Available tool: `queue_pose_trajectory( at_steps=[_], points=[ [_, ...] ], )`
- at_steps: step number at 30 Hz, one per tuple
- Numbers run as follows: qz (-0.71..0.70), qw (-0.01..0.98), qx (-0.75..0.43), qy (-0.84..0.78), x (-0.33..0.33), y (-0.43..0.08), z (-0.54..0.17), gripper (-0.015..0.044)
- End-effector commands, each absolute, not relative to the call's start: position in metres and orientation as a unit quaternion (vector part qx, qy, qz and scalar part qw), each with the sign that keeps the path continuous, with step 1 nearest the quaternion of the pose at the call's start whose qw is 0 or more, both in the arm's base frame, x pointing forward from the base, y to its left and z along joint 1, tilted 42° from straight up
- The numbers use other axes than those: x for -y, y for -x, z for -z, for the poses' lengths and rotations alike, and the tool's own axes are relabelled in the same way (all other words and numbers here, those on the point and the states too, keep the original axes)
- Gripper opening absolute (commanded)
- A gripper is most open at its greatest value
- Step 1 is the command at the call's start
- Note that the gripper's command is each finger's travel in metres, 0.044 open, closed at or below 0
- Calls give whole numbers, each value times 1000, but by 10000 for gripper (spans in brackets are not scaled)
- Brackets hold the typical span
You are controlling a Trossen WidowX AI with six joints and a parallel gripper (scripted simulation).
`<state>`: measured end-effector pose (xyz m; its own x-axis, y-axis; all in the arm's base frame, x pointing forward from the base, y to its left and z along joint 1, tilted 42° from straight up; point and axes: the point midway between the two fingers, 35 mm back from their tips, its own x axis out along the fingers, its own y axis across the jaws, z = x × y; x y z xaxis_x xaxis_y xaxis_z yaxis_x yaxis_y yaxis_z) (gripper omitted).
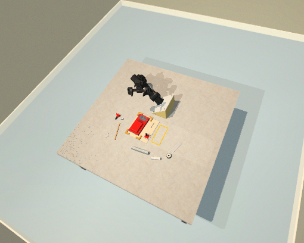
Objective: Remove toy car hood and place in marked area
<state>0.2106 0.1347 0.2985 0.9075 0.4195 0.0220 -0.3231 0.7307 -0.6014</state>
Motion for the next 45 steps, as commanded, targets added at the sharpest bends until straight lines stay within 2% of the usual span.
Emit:
queue_pose_trajectory(
  at_steps=[1,5,11,23,34,45],
  points=[
    [-200,927,76,307,-135,-211,-298,440],
    [-199,931,29,303,-136,-223,-289,440],
    [-180,936,-102,285,-132,-254,-259,440],
    [-49,901,-360,236,-93,-307,-199,440],
    [137,801,-546,201,-32,-326,-156,440],
    [307,663,-654,195,30,-328,-131,440]
  ],
)
